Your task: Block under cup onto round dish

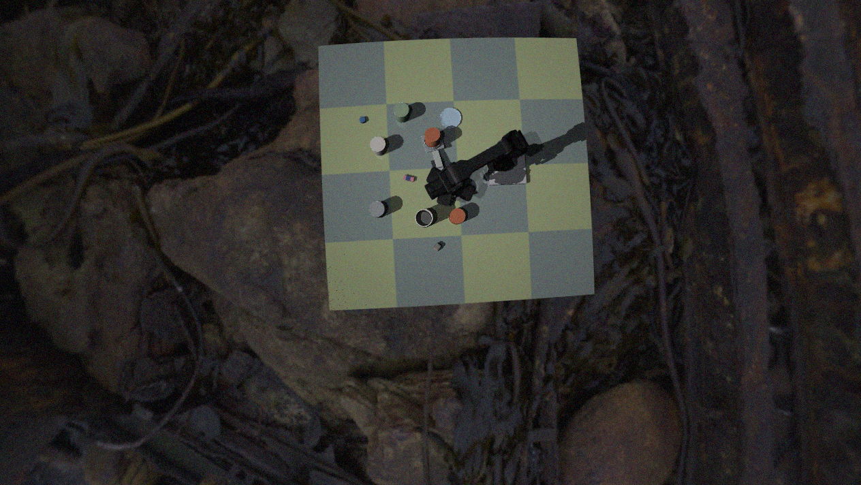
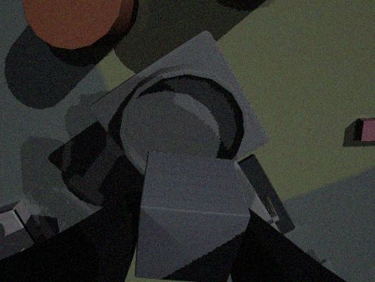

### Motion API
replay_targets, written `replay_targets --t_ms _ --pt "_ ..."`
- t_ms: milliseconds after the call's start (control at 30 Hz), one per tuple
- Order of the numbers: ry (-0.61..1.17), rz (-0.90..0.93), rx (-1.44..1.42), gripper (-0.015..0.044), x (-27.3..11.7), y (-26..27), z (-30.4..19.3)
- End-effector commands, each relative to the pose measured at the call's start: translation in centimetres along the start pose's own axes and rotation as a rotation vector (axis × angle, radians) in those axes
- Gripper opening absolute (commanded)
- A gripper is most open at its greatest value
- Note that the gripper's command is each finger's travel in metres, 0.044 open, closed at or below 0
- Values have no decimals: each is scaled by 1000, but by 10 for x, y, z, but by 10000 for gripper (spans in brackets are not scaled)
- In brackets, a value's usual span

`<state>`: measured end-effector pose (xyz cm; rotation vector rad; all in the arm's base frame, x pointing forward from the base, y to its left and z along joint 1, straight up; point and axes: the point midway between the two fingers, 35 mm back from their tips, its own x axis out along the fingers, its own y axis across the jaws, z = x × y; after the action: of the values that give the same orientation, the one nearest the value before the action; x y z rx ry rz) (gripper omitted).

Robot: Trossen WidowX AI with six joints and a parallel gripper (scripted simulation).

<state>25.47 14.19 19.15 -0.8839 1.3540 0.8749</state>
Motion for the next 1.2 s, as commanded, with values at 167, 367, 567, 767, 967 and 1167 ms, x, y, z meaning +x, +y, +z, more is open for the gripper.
replay_targets --t_ms 167,367,567,767,967,1167 --pt "-9 -10 -14 0 5 -32 -19" --pt "-9 -17 -14 0 14 -62 -43" --pt "-7 -22 -8 0 23 -90 -73" --pt "-12 -32 10 0 32 -114 -105" --pt "-12 -44 23 0 41 -132 -141" --pt "-9 -58 34 0 49 -146 -181"
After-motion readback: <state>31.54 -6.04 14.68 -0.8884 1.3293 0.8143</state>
